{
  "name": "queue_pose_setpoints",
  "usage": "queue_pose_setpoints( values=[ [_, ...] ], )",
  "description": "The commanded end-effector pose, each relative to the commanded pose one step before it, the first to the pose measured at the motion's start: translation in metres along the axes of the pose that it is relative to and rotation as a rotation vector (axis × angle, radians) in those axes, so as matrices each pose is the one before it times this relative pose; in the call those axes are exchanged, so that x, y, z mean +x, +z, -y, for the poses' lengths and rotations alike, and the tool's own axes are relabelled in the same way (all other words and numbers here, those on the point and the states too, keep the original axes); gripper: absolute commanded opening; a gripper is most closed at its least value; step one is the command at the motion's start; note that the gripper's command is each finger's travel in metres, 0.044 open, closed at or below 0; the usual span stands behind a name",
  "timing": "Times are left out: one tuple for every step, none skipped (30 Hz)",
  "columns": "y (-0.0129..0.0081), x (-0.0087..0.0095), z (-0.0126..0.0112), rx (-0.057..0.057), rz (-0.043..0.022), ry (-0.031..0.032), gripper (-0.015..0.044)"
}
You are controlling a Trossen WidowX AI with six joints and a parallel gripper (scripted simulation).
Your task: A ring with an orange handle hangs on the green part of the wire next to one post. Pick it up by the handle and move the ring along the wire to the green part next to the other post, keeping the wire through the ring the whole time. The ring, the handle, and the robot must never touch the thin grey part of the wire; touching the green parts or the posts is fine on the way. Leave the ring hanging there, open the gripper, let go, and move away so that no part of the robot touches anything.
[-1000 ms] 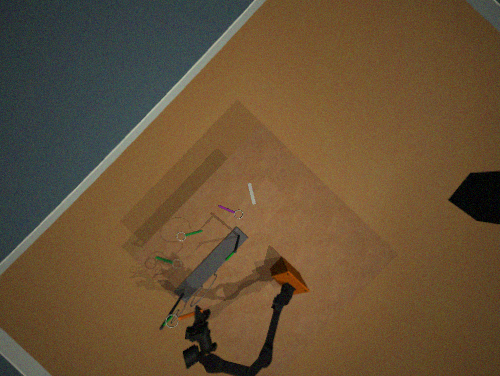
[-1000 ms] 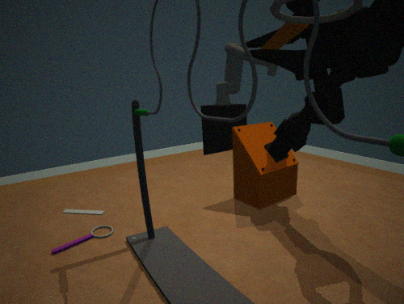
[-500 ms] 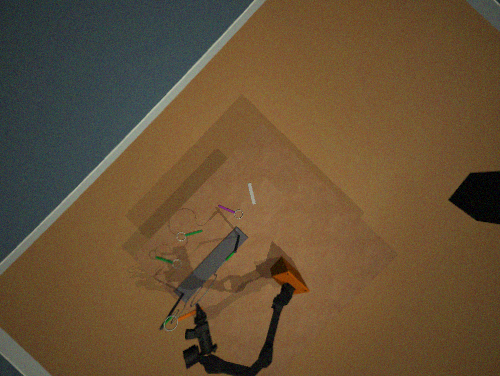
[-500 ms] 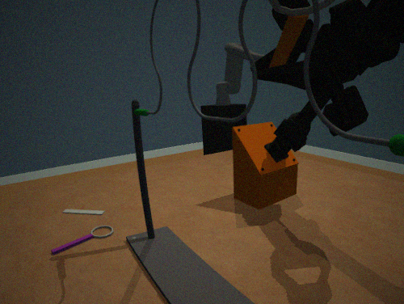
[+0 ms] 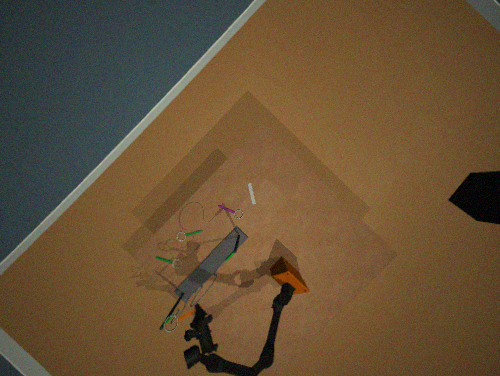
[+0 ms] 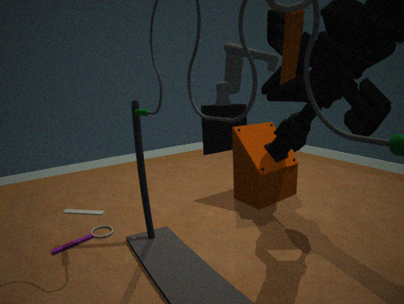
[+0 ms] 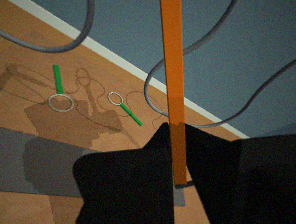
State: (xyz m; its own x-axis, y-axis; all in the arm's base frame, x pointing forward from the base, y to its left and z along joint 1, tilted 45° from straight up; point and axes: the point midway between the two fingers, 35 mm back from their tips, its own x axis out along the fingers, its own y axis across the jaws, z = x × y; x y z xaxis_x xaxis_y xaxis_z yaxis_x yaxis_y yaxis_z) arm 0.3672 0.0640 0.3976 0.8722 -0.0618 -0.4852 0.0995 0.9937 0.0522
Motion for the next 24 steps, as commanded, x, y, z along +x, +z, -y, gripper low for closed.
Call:
queue_pose_setpoints(
  values=[
    [0.00035, 0.00024, -0.00594, 0.0901, 0.00652, 0.05242, -0.015],
    [0.00001, 0.0001, -0.00157, 0.0207, 0.00137, 0.01247, -0.015],
    [-0.00001, 0.00011, -0.00157, 0.0206, 0.00138, 0.01245, -0.015],
    [-0.00002, 0.00012, -0.00157, 0.0206, 0.0014, 0.01246, -0.015],
    [-0.00002, 0.00012, -0.00157, 0.0207, 0.00142, 0.01248, -0.015],
    [-0.00001, 0.00012, -0.00158, 0.0207, 0.00144, 0.01249, -0.015],
    [0.00001, 0.00011, -0.00158, 0.0207, 0.00146, 0.01249, -0.015],
    [-0.00001, 0.00012, -0.00157, 0.0206, 0.00148, 0.01246, -0.015],
    [-0.00002, 0.00013, -0.00157, 0.0207, 0.0015, 0.01248, -0.015],
    [-0.00002, 0.00013, -0.00158, 0.0207, 0.00152, 0.0125, -0.015],
    [-0.00001, 0.00012, -0.00158, 0.0207, 0.00154, 0.0125, -0.015],
    [0.00001, 0.00011, -0.00158, 0.0207, 0.00156, 0.0125, -0.015],
    [-0.00001, 0.00013, -0.00157, 0.0207, 0.00158, 0.01248, -0.015],
    [-0.00002, 0.00013, -0.00157, 0.0207, 0.0016, 0.01249, -0.015],
    [-0.00002, 0.00013, -0.00158, 0.0207, 0.00162, 0.01251, -0.015],
    [-0.00001, 0.00013, -0.00158, 0.0207, 0.00164, 0.01251, -0.015],
    [0.00001, 0.00012, -0.00158, 0.0207, 0.00166, 0.01251, -0.015],
    [-0.00001, 0.00013, -0.00157, 0.0207, 0.00168, 0.01248, -0.015],
    [-0.00002, 0.00014, -0.00157, 0.0207, 0.0017, 0.01249, -0.015],
    [-0.00002, 0.00014, -0.00158, 0.0207, 0.00172, 0.01251, -0.015],
    [-0.00001, 0.00013, -0.00158, 0.0207, 0.00174, 0.01251, -0.015],
    [0.00001, 0.00012, -0.00158, 0.0207, 0.00176, 0.01251, -0.015],
    [-0.00001, 0.00014, -0.00157, 0.0207, 0.00177, 0.01248, -0.015],
    [-0.00002, 0.00014, -0.00157, 0.0207, 0.00179, 0.01249, -0.015]
  ],
)
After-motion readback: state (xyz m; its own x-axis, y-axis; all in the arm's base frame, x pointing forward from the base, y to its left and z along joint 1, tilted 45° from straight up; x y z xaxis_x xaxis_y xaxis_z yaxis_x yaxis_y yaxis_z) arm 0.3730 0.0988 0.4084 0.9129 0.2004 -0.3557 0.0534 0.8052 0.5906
